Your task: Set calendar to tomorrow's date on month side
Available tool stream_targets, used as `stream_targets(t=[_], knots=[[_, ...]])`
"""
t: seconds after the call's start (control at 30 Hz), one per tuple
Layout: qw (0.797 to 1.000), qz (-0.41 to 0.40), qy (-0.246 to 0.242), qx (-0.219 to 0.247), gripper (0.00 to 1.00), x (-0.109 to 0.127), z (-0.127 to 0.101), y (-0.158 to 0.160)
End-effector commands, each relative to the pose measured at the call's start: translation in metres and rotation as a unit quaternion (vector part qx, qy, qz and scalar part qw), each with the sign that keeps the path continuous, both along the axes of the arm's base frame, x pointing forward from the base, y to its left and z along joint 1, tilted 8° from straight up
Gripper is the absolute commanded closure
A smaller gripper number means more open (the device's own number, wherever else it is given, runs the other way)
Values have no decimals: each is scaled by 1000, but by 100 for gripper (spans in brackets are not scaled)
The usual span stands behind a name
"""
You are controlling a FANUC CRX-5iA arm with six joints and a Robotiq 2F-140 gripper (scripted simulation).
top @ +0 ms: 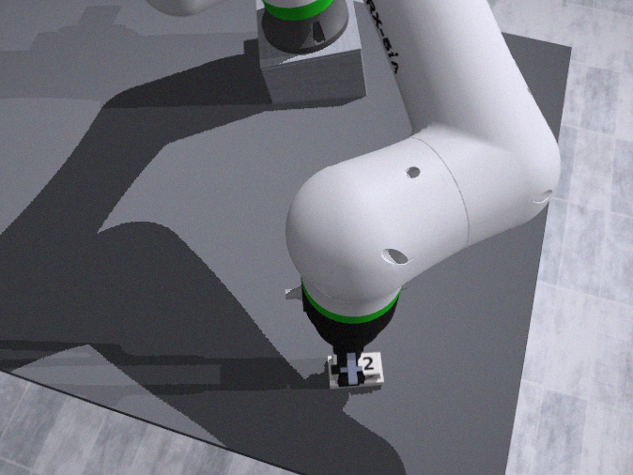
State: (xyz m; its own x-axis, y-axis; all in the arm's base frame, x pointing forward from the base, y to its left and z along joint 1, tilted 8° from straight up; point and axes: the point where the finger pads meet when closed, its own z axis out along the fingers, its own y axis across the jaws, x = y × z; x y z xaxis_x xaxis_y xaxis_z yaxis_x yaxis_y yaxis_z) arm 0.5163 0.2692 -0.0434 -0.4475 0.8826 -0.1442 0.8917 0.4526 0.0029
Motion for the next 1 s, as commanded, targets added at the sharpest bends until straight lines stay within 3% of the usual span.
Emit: stream_targets(t=[0.0,0.97], knots=[[1000,0,0,0,76,0,-1,0],[1000,0,0,0,76,1,-9,-1]])
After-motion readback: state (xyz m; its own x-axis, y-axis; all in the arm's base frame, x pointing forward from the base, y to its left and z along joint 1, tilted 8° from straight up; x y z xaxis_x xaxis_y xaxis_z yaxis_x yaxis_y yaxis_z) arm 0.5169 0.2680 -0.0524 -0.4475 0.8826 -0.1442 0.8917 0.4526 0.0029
